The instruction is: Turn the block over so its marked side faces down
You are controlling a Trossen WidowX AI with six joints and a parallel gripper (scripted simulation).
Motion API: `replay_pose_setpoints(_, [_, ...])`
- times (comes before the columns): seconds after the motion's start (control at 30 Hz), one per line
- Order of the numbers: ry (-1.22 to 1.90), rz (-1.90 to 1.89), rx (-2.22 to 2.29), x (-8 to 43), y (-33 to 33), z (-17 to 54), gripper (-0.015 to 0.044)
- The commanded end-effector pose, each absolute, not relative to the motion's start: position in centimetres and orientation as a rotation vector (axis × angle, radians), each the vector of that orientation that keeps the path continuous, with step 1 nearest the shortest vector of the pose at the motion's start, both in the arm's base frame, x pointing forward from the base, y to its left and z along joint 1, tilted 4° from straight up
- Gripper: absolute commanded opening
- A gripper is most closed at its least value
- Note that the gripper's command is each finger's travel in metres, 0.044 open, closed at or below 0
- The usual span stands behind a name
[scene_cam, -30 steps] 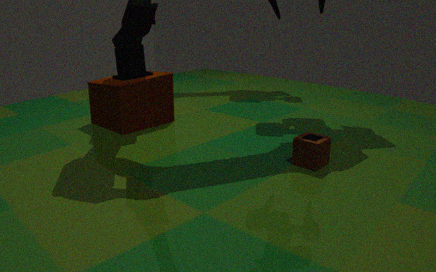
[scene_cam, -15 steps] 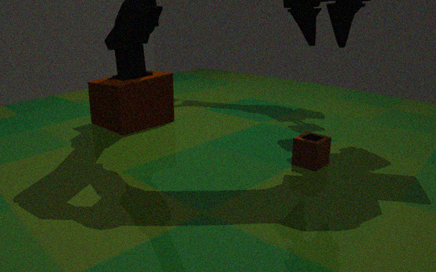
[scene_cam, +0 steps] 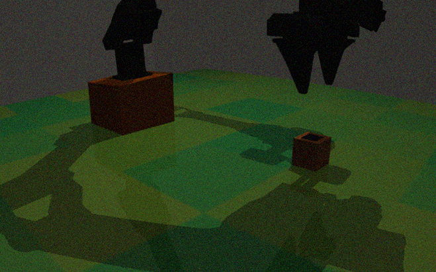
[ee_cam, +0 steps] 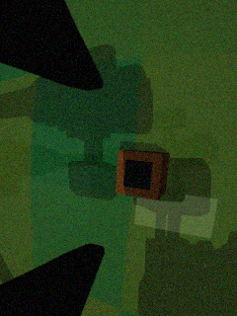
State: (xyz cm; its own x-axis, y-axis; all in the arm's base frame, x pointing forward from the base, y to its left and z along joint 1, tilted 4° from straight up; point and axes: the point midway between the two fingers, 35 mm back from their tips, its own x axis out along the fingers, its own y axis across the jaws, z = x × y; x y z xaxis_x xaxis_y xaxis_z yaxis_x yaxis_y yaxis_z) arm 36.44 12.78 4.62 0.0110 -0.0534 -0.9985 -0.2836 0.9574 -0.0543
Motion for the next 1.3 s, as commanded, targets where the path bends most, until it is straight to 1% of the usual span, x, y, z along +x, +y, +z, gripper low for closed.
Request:
replay_pose_setpoints(0.0, [1.557,0.119,-0.202,37.0,12.2,4.4,0.044])
replay_pose_setpoints(0.27, [1.557,0.119,-0.203,36.9,11.6,4.1,0.044])
replay_pose_setpoints(0.4, [1.557,0.119,-0.203,36.9,11.5,0.9,0.044])
replay_pose_setpoints(1.27, [1.557,0.119,-0.203,37.0,11.4,-2.5,0.044])
